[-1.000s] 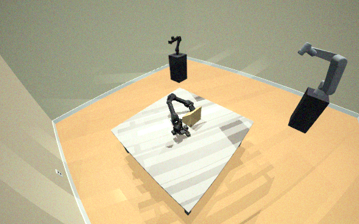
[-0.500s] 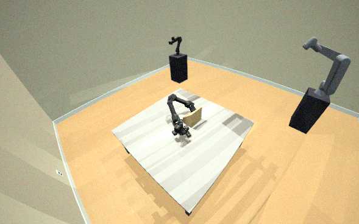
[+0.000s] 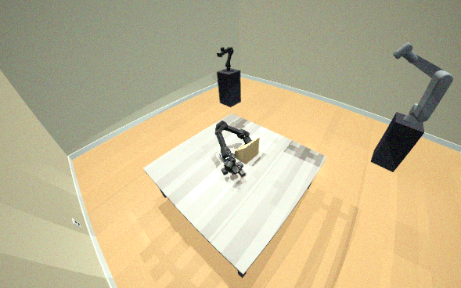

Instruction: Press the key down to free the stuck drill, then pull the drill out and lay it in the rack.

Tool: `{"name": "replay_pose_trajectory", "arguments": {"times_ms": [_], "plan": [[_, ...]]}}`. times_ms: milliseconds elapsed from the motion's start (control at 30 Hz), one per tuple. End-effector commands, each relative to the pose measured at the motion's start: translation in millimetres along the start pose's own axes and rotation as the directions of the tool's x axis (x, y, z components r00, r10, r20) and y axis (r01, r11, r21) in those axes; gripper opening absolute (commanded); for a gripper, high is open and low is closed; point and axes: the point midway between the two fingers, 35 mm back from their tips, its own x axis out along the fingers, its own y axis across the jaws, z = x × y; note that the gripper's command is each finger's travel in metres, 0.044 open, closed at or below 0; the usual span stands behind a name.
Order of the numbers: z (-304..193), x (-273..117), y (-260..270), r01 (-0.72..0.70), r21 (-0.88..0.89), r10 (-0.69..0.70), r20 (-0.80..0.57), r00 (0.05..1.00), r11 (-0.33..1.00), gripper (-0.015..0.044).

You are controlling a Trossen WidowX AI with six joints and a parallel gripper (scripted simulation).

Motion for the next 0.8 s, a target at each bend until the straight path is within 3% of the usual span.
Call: {"name": "replay_pose_trajectory", "arguments": {"times_ms": [0, 767], "plan": [[6.2, 0.7, -0.3, -0.001, 0.003, 0.001, 0.002, 1.0, 1.0, 0.0], [38.2, 1.2, -0.5, -0.001, 0.004, 0.001, 0.004, 1.0, 1.0, 0.0]]}}
